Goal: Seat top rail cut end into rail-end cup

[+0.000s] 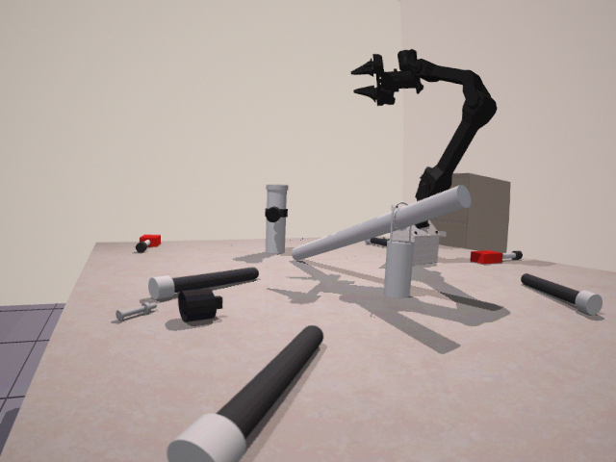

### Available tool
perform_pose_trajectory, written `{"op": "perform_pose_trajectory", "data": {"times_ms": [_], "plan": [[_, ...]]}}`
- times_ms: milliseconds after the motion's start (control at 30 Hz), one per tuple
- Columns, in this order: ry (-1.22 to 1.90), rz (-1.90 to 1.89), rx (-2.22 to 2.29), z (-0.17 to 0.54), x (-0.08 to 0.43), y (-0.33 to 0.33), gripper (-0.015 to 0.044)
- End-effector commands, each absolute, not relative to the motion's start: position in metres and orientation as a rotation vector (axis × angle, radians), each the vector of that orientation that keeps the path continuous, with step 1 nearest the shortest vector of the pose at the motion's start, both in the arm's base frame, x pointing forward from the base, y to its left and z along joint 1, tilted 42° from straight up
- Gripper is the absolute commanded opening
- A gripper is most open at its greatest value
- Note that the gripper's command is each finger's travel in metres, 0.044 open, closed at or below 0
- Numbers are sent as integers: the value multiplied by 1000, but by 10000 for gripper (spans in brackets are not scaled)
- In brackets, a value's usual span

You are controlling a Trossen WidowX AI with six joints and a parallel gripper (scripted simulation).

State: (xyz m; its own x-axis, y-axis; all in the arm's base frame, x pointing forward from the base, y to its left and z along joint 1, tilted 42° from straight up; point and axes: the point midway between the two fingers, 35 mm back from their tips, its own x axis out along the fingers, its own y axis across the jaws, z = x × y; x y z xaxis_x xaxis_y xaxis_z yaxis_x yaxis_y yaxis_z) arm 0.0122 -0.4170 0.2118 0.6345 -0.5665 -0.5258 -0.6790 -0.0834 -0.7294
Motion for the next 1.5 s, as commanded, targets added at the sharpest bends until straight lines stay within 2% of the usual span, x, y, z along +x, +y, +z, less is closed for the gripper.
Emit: {"op": "perform_pose_trajectory", "data": {"times_ms": [0,33,267,633,1267,1467], "plan": [[1006,124,-1738,211,15,-416,426],[983,114,-1690,207,22,-415,440],[766,66,-996,164,116,-378,440],[720,100,-326,128,188,-321,440],[983,90,776,78,261,-190,440],[1003,83,822,76,263,-183,440]]}}
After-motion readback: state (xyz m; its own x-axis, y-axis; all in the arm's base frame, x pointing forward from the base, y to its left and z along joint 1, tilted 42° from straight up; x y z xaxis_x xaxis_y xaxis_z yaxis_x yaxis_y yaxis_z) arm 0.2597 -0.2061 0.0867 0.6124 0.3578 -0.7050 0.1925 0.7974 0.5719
